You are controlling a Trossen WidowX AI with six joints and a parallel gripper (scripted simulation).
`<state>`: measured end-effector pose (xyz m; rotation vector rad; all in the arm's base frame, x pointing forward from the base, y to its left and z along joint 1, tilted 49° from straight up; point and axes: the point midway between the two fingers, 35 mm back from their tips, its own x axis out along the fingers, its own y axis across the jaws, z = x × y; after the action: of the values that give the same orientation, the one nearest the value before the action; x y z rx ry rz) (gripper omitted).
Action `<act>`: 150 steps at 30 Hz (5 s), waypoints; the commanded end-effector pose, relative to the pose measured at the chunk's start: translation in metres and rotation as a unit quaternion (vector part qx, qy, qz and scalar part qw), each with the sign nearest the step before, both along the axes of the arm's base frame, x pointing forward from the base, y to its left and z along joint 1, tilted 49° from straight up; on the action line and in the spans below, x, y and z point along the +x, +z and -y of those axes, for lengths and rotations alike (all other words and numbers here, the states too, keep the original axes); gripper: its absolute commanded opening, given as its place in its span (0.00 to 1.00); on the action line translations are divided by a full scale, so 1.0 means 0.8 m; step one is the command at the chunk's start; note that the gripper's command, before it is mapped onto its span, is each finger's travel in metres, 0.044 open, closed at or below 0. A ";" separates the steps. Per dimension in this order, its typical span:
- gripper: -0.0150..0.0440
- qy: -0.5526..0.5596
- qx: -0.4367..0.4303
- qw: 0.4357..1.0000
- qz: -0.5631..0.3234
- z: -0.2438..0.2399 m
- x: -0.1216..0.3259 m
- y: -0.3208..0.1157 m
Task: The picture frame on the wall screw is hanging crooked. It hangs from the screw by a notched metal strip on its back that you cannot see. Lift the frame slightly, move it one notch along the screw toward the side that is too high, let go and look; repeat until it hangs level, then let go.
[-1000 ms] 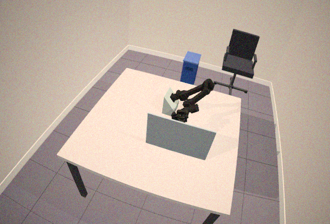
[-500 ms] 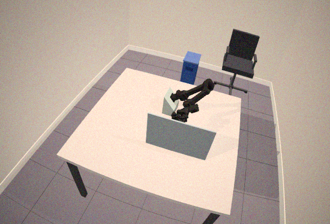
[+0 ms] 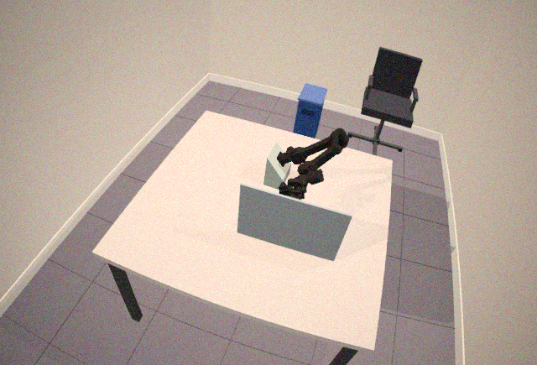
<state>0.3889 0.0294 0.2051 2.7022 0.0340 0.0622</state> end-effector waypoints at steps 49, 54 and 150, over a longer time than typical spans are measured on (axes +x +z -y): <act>0.25 -0.008 0.002 1.000 0.006 0.000 0.000 0.013; 0.25 -0.008 0.002 1.000 0.006 0.000 0.000 0.013; 0.34 -0.009 -0.137 0.991 0.006 -0.011 0.000 0.008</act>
<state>0.3886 0.0386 0.2112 2.4225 0.0123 0.0621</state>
